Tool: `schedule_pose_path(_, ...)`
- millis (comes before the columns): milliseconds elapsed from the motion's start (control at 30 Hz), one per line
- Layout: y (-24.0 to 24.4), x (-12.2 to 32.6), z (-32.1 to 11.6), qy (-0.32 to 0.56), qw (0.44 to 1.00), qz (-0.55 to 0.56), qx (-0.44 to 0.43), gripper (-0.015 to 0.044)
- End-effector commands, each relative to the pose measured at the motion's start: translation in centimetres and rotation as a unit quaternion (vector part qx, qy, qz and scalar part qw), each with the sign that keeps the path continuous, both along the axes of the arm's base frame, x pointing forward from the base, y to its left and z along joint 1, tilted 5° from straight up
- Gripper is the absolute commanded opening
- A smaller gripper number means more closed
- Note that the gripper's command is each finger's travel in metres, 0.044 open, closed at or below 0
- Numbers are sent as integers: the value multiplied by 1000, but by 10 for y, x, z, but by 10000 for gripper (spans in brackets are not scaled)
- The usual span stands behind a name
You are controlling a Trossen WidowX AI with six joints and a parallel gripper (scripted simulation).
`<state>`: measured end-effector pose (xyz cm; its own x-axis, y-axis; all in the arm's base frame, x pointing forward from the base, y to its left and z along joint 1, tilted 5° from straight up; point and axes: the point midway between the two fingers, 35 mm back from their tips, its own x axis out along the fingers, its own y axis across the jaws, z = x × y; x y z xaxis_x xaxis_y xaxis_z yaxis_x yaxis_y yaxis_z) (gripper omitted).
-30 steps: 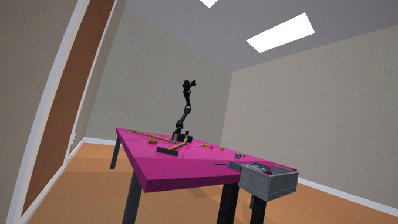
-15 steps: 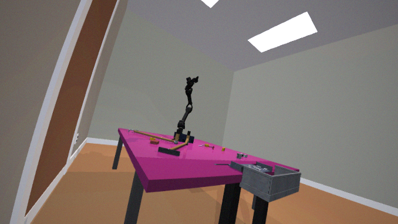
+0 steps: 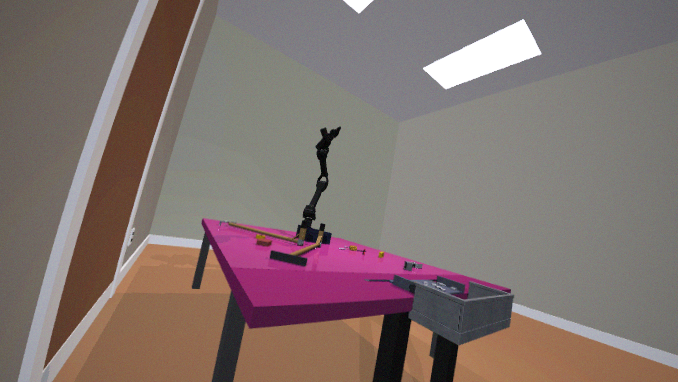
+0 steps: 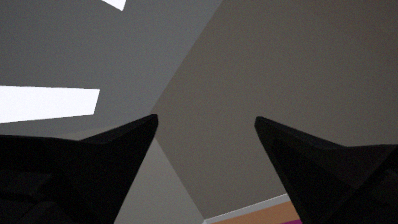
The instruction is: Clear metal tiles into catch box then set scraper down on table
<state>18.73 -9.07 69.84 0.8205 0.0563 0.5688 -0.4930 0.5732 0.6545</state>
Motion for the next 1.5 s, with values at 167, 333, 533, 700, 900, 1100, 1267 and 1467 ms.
schedule_pose_path(167, 16, -6, 17, -1, 998, 61, 6, 440)
schedule_pose_path(333, 24, -10, 25, 3, 996, 93, 9, 440)
schedule_pose_path(533, 34, -14, 32, 13, 992, 128, 13, 440)
schedule_pose_path(700, 38, -15, 34, 18, 990, 142, 14, 440)
schedule_pose_path(900, 35, -15, 33, 18, 990, 142, 14, 440)
schedule_pose_path(1100, 35, -15, 33, 18, 990, 142, 14, 440)
schedule_pose_path(1267, 35, -15, 33, 18, 990, 142, 14, 440)
schedule_pose_path(1467, 35, -15, 33, 18, 990, 142, 14, 440)
